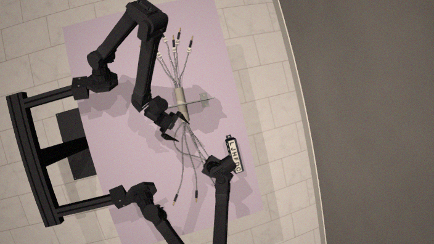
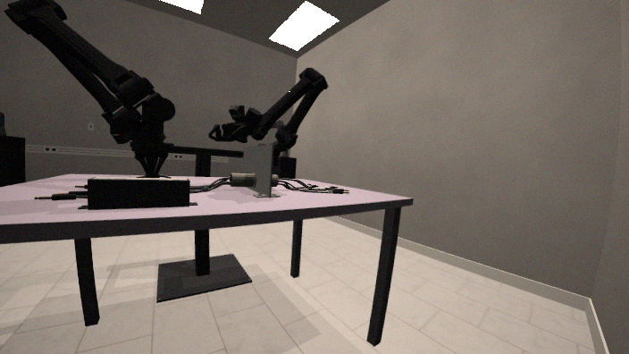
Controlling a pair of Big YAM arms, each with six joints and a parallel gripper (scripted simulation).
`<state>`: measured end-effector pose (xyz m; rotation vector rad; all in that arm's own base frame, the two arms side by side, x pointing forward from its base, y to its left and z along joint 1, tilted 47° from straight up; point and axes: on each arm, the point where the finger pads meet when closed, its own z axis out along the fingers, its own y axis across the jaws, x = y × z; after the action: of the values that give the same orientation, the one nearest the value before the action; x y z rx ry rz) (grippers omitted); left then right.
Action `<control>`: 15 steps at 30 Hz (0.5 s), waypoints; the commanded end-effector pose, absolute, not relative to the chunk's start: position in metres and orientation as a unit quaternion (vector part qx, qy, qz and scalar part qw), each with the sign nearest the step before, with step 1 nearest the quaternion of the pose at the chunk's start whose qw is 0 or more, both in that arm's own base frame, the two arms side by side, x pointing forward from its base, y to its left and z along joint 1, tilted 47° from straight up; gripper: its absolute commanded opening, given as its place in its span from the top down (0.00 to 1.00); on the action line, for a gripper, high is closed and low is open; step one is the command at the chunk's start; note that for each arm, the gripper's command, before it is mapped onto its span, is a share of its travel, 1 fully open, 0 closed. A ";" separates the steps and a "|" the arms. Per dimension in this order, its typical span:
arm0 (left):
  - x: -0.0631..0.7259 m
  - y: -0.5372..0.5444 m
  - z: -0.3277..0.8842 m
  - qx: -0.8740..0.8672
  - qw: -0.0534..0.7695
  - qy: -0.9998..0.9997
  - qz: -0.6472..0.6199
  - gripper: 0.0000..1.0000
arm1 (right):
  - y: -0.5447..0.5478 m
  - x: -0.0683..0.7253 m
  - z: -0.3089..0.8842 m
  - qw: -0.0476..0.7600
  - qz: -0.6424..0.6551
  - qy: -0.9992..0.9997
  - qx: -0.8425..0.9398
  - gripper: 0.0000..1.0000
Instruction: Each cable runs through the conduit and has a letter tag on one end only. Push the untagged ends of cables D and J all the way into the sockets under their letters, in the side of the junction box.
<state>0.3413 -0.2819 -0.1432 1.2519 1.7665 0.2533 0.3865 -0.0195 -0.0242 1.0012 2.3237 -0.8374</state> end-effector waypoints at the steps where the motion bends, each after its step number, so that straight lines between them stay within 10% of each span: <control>1: 0.338 -0.288 -0.142 0.518 0.466 0.710 0.103 0.00 | -0.011 0.396 -0.025 0.205 -0.326 0.886 0.259 0.95; 15: 0.338 -0.288 -0.142 0.518 0.466 0.710 0.103 0.00 | -0.015 0.394 -0.022 0.119 -0.376 0.918 0.038 0.95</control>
<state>0.3413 -0.2819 -0.1432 1.2519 1.7665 0.2533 0.3861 -0.0191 -0.0251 0.3103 2.6412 -1.0815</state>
